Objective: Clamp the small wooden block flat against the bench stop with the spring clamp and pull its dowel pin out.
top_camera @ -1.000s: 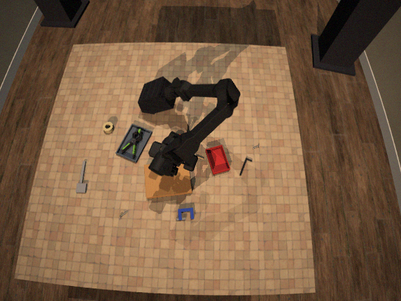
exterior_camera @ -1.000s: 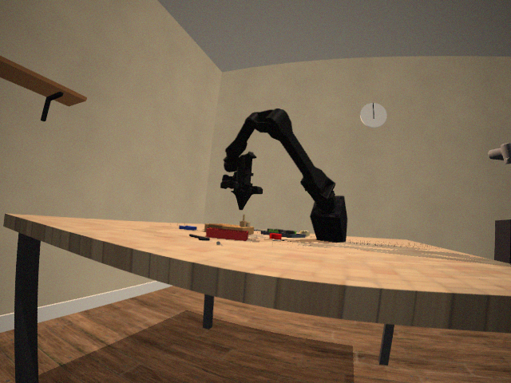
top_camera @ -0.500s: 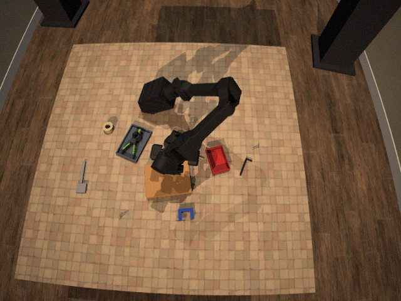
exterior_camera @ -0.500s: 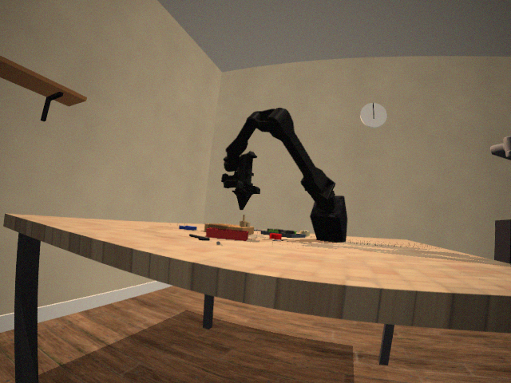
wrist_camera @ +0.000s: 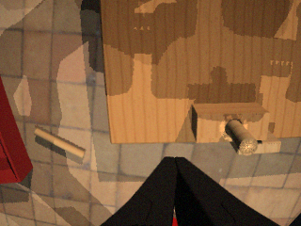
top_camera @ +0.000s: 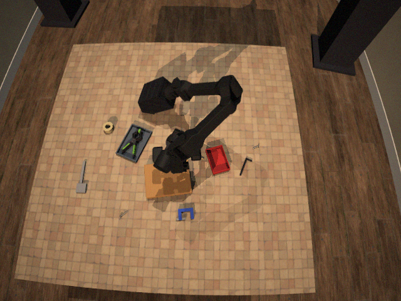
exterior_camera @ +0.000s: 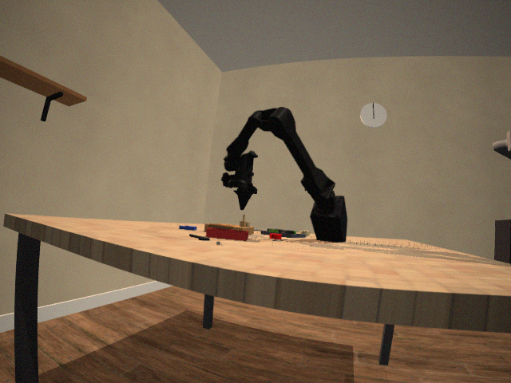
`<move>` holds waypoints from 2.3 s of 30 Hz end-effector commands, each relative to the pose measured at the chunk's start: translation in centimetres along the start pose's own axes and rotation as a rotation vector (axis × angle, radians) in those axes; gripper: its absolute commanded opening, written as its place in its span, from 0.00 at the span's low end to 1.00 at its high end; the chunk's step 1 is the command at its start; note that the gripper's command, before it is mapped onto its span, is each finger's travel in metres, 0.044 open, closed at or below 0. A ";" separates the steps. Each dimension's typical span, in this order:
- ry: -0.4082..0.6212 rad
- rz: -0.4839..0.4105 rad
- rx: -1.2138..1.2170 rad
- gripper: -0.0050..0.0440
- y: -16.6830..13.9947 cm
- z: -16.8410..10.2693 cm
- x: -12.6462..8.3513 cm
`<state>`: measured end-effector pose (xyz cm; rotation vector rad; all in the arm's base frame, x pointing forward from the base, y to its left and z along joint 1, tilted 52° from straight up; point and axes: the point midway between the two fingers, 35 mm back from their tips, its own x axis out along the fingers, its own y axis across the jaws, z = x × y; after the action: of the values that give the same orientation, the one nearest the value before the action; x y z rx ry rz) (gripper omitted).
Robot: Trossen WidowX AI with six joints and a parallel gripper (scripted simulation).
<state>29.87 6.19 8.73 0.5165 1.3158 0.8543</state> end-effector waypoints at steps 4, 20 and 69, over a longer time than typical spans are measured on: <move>-0.004 0.002 -0.057 0.10 0.3 -0.1 0.0; -0.004 -0.002 -0.056 0.10 0.2 0.0 2.0; -0.004 0.002 -0.057 0.10 -1.7 0.2 5.5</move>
<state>30.42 9.78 4.37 0.4712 1.2829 0.8892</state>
